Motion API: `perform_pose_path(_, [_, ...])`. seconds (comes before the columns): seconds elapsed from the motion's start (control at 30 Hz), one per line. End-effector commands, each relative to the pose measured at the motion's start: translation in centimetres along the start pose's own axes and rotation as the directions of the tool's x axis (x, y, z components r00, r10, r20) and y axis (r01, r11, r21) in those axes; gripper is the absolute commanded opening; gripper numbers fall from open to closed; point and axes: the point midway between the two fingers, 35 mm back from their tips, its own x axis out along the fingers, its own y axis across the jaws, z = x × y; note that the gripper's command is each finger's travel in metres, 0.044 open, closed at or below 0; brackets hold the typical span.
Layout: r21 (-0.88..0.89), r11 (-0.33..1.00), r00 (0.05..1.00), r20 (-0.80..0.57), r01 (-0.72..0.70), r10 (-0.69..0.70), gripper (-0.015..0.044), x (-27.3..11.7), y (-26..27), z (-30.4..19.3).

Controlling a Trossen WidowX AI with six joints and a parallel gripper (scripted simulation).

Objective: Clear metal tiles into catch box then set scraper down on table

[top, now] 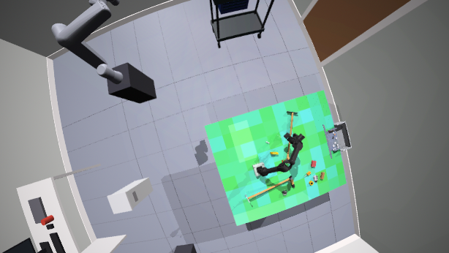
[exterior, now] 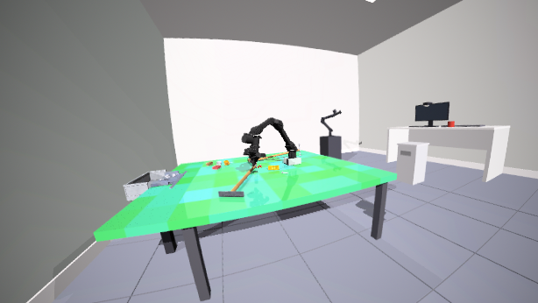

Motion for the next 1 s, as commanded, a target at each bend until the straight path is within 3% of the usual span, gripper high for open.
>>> perform_pose_path(0.0, [-0.004,1.000,1.000,-0.006,0.004,-0.004,0.0000,1.2,-0.1,-0.5])
perform_pose_path(0.97, [-0.005,1.000,1.000,-0.007,0.005,-0.005,0.0000,6.5,-0.3,-2.4])
